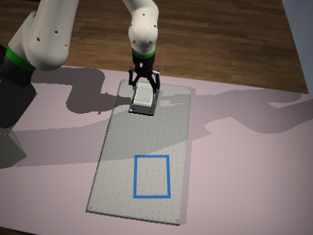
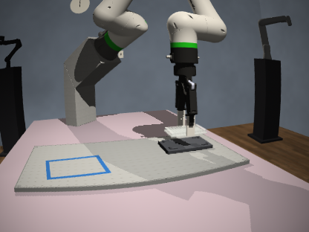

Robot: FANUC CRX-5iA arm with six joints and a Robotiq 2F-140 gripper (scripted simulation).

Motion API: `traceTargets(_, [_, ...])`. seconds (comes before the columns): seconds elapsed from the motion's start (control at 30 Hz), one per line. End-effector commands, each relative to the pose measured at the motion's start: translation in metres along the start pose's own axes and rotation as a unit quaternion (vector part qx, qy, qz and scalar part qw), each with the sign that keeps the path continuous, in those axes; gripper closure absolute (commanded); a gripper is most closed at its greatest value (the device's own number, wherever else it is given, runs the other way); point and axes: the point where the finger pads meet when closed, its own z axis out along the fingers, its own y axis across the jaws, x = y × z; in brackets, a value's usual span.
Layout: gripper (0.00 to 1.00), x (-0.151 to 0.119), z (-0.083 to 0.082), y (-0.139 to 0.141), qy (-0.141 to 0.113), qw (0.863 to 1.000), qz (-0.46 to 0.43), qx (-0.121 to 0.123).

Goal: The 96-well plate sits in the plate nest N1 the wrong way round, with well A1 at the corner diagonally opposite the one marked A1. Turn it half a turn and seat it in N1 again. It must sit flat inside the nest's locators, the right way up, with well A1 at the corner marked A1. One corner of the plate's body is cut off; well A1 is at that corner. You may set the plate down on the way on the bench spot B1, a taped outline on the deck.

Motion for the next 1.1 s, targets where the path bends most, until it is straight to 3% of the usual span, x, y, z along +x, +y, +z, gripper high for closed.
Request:
traceTargets(0.0, [1.00, 0.000, -0.006, 0.000, 0.000, 1.000, 0.000, 0.000])
traceTargets(0.47, [1.00, 0.000, -0.026, 0.000, 0.000, 1.000, 0.000, 0.000])
traceTargets(1.07, [1.00, 0.000, -0.026, 0.000, 0.000, 1.000, 0.000, 0.000])
